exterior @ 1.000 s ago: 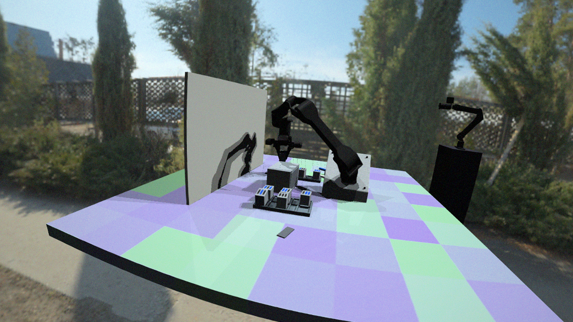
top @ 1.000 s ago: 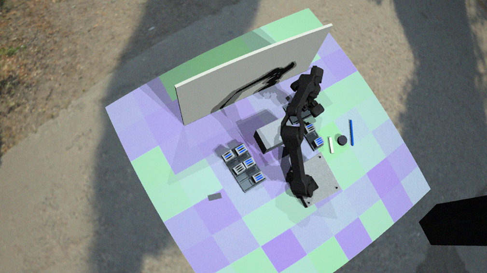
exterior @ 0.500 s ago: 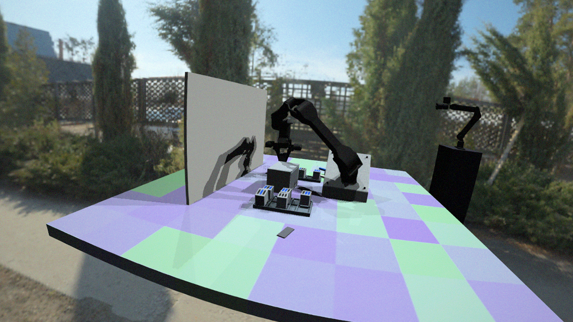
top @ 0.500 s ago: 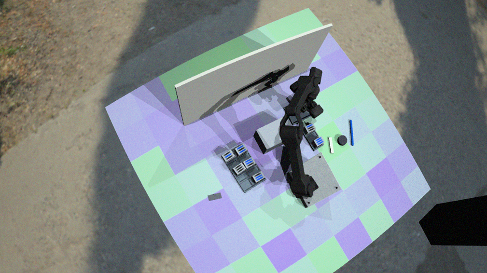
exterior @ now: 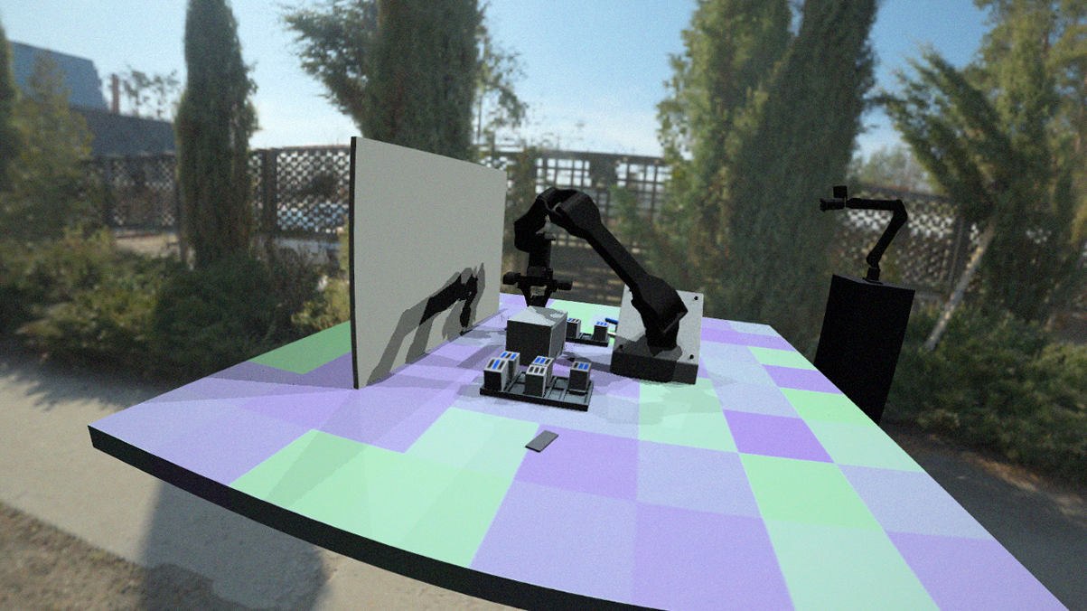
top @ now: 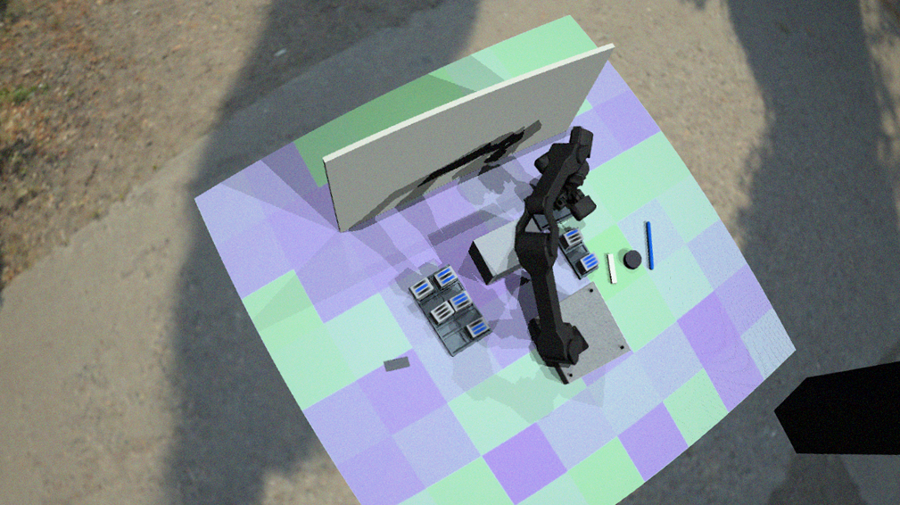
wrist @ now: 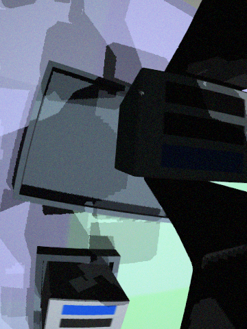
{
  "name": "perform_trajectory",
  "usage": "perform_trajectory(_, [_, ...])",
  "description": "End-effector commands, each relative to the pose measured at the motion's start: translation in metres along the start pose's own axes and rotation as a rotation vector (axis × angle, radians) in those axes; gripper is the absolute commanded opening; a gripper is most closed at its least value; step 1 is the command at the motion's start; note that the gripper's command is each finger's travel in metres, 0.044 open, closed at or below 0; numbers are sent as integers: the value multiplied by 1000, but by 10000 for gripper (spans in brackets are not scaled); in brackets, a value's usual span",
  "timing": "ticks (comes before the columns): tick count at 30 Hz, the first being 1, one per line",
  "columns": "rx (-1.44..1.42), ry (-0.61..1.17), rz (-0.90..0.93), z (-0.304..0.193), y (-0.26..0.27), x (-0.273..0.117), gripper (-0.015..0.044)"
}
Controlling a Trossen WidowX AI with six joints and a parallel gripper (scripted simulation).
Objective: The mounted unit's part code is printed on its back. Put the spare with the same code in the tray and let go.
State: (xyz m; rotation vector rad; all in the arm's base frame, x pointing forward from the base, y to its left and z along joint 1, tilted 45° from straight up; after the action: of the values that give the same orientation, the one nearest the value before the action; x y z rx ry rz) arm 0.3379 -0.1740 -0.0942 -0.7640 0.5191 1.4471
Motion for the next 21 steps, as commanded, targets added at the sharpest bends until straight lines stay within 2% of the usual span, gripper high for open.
perform_trajectory(1, [9, -6, 0, 1, 2, 5, 0])
perform_trajectory(21, [9, -7, 0, 2, 3, 22, 0])
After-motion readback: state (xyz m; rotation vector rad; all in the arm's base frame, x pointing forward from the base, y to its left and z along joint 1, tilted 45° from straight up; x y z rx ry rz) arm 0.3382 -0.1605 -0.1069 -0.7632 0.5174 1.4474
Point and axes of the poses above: the point midway between the two fingers, 35 mm back from their tips, its own x axis out along the fingers, its own y axis across the jaws, z = x × y, the point moved 2 cm from there along -x, back along the fingers, and after that the axes turned 3 degrees about -x, right-handed, at the moved point
